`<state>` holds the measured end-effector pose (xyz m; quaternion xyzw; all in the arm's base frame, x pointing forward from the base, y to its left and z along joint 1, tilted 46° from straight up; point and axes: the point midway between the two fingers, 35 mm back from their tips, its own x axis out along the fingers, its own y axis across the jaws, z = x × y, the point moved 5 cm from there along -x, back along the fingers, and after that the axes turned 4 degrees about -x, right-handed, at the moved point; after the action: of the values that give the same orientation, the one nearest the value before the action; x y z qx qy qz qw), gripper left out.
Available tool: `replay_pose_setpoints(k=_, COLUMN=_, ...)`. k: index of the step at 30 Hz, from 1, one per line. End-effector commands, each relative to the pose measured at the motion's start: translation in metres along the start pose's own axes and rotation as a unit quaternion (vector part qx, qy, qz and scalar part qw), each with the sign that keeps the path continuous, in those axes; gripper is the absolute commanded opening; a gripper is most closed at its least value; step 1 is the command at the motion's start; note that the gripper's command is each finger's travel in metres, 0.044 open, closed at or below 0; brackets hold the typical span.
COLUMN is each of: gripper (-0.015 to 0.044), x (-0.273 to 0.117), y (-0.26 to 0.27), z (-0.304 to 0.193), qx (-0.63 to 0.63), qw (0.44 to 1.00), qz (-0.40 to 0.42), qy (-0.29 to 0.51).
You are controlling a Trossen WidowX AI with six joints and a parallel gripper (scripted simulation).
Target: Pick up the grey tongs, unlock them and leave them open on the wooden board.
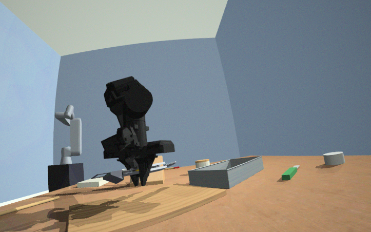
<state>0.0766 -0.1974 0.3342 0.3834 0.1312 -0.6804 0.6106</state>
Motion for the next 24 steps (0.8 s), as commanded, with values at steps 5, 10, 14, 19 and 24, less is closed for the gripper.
replay_pose_setpoints(k=5, gripper=-0.0150, x=0.0144, y=-0.0003, z=-0.0006, qx=-0.002, qw=1.000, qz=0.001, qy=0.002)
replay_pose_setpoints(k=10, gripper=-0.0150, x=0.0168, y=-0.0004, z=-0.0006, qx=-0.002, qw=1.000, qz=0.001, qy=0.002)
replay_pose_setpoints(k=14, gripper=-0.0097, x=0.0153, y=-0.0007, z=-0.0004, qx=0.000, qw=1.000, qz=-0.001, qy=0.000)
replay_pose_setpoints(k=19, gripper=0.0034, x=0.0153, y=-0.0007, z=-0.0004, qx=0.000, qw=1.000, qz=-0.001, qy=0.000)
replay_pose_setpoints(k=24, gripper=0.0165, x=0.0153, y=-0.0007, z=-0.0004, qx=0.000, qw=1.000, qz=-0.001, qy=0.000)
